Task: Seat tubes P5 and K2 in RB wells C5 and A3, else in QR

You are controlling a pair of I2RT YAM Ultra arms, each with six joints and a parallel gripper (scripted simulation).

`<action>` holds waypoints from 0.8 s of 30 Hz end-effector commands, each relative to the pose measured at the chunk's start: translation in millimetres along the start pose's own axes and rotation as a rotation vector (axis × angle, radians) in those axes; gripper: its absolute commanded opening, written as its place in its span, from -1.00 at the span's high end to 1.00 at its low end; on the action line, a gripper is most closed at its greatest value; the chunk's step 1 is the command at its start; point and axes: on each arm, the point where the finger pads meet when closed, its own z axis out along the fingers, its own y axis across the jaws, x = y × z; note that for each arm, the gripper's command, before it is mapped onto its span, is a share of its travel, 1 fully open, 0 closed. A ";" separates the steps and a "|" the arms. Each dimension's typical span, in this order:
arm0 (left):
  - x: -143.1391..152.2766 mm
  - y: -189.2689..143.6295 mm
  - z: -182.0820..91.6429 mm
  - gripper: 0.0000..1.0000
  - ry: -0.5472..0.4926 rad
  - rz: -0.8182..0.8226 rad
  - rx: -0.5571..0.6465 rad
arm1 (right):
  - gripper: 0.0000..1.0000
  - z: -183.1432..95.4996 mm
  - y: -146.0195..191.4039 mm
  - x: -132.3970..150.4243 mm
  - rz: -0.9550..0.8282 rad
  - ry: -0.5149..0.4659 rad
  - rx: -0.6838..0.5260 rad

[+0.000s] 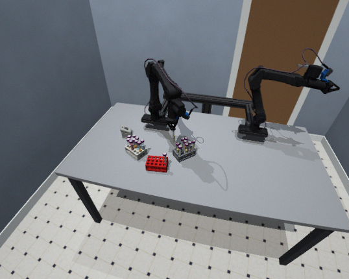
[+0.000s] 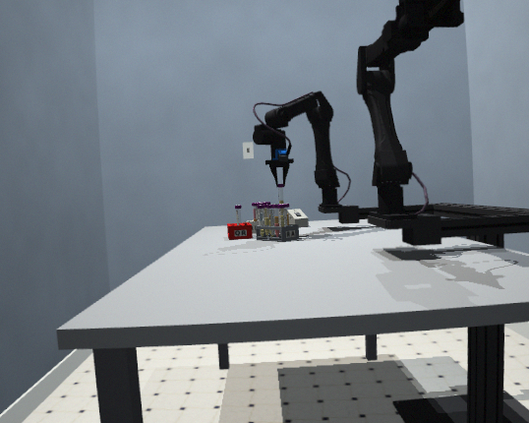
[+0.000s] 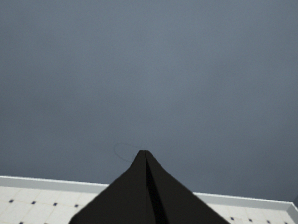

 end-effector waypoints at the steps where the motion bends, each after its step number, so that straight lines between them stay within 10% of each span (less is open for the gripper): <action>1: -26.5 1.6 -10.7 1.00 -0.059 0.006 0.000 | 1.00 -4.6 10.1 -9.6 0.025 -0.022 0.016; 24: -26.5 1.6 -10.7 1.00 -0.059 0.006 0.000 | 1.00 -6.9 -16.9 -31.8 0.042 -0.009 0.004</action>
